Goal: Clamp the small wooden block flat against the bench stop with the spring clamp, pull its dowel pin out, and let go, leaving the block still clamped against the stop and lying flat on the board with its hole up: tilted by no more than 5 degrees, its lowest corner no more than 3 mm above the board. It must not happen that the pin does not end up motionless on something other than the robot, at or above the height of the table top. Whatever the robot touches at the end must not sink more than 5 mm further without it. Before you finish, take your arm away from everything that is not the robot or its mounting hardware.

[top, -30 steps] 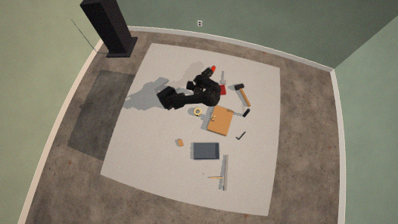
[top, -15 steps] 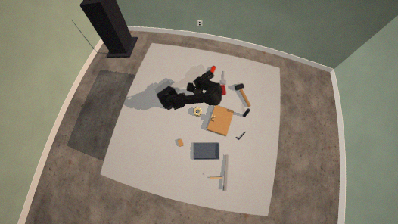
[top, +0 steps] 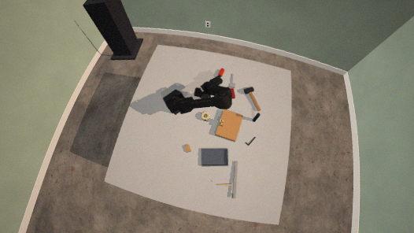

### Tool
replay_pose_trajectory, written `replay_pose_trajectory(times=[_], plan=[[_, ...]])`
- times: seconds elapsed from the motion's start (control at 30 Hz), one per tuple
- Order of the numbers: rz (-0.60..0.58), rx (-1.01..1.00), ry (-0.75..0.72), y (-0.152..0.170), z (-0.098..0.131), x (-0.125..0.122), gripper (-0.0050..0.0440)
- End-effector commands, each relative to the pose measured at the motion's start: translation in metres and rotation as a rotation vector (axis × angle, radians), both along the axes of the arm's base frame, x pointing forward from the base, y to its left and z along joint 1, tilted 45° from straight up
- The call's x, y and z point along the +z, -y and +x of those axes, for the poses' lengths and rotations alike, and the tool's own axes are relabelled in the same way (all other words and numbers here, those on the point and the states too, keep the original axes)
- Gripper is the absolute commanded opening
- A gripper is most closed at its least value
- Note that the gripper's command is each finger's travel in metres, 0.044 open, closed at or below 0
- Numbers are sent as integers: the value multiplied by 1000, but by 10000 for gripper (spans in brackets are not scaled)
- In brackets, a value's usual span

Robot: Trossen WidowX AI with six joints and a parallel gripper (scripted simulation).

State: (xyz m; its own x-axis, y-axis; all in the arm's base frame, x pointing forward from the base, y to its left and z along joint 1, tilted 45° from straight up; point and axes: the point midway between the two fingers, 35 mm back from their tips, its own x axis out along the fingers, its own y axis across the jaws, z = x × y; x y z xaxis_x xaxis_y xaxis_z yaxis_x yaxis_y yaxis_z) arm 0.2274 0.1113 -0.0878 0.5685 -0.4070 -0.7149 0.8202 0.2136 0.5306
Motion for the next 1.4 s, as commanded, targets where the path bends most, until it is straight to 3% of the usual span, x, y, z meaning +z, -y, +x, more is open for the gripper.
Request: replay_pose_trajectory(times=[0.0, 0.73, 0.97, 1.37], plan=[[-11, -4, -5, 6, 2, -5, 440], [-8, -3, -5, 5, 2, -6, 430], [-8, -3, -5, 5, 2, -6, 360], [-8, -3, -5, 5, 2, -6, 293]])
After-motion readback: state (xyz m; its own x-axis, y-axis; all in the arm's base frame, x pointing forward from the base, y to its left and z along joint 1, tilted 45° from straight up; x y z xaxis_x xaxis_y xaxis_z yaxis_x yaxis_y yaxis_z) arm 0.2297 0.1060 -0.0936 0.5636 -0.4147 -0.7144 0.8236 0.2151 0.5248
